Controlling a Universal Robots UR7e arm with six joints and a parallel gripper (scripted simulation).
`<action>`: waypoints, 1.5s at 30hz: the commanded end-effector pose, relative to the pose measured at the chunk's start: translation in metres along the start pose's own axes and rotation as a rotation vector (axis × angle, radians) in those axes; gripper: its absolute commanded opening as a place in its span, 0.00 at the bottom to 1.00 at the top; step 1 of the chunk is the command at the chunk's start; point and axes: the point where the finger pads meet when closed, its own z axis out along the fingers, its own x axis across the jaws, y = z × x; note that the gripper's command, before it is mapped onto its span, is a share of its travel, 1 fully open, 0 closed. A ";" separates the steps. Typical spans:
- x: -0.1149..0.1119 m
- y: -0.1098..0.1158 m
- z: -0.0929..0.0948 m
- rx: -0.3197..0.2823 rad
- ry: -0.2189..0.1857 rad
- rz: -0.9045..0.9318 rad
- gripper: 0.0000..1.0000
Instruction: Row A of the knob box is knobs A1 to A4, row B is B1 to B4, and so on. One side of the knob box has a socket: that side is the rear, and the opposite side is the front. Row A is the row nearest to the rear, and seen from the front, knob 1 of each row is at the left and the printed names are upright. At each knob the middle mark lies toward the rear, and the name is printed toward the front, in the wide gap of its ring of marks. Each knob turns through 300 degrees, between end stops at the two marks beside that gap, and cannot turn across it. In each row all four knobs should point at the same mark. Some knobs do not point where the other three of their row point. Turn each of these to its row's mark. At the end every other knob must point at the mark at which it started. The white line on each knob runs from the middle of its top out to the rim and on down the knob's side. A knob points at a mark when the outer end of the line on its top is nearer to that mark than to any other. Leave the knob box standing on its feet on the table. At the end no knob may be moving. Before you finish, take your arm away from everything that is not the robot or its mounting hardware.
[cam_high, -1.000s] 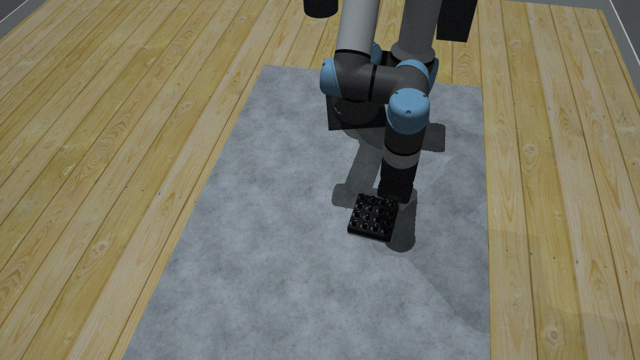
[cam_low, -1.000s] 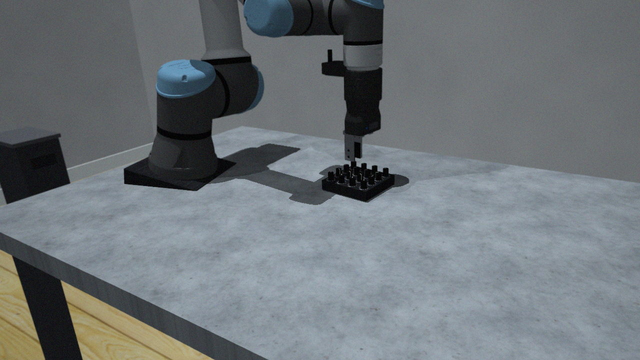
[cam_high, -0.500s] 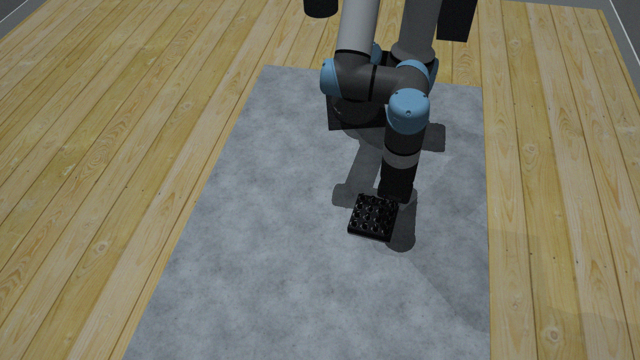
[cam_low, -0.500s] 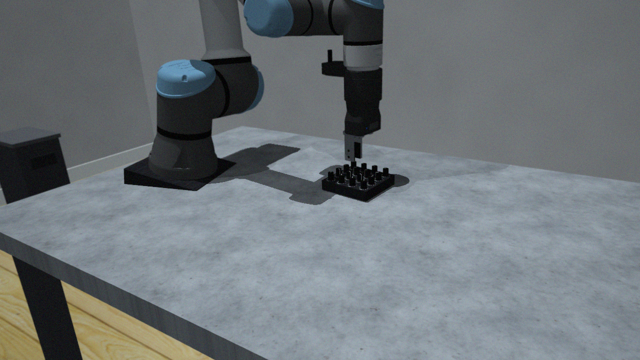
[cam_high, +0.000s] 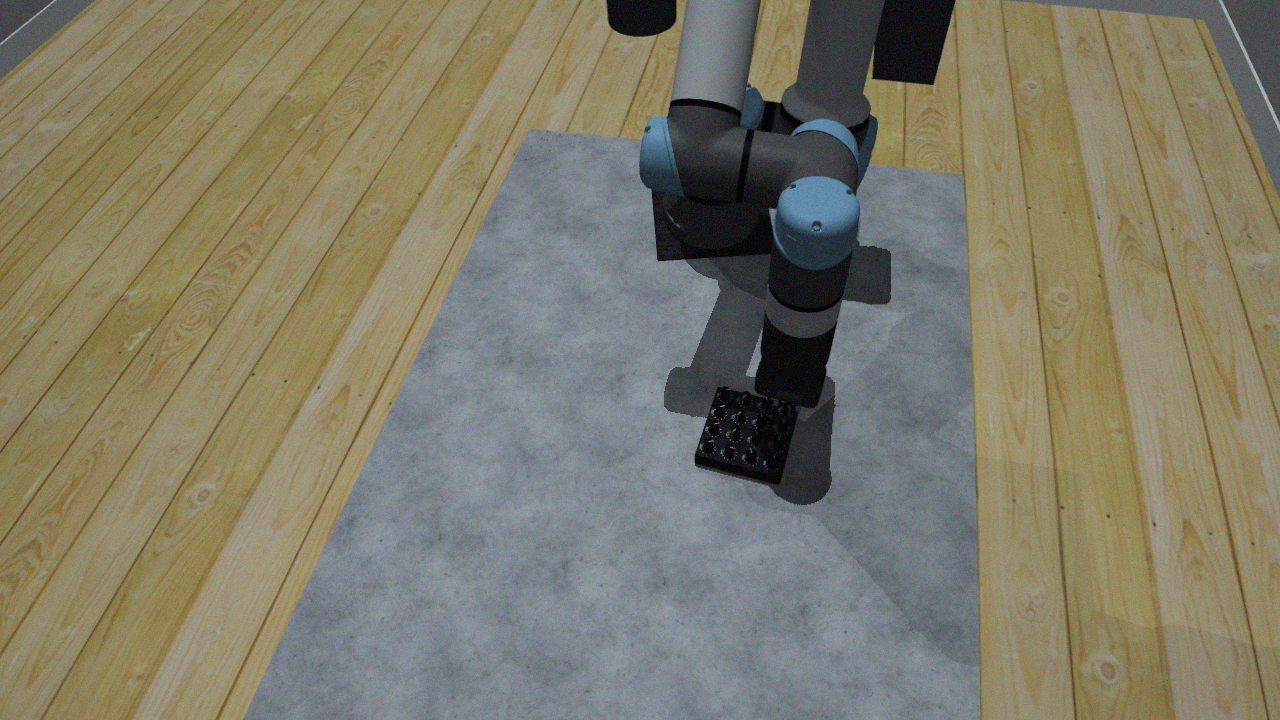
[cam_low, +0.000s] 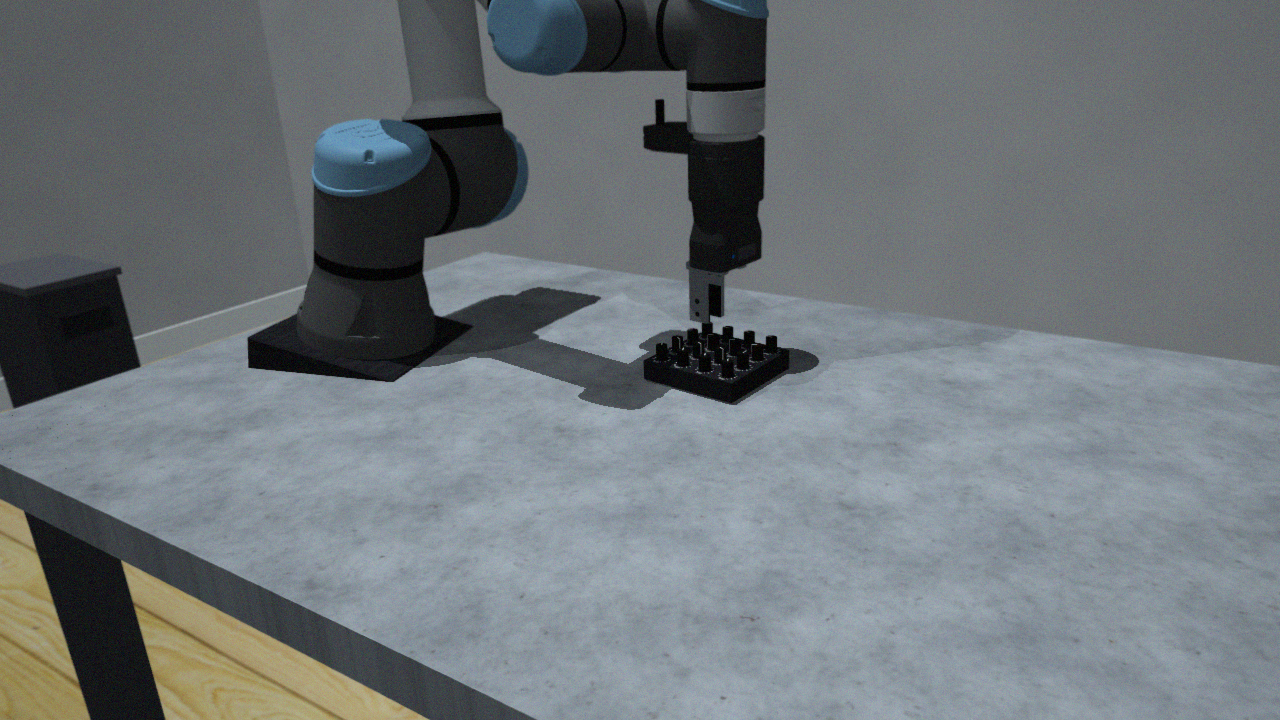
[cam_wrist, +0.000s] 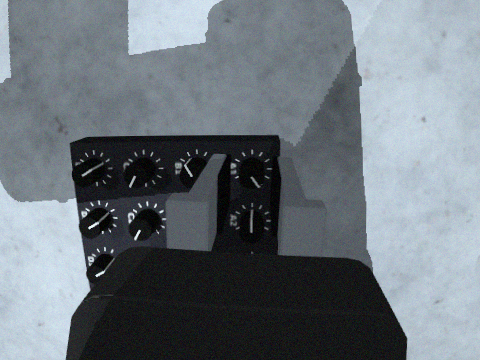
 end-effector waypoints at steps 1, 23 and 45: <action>0.000 0.000 0.000 -0.001 0.000 0.000 0.46; 0.000 0.000 0.007 -0.001 0.000 0.000 0.46; 0.000 0.000 0.014 -0.001 0.000 0.000 0.46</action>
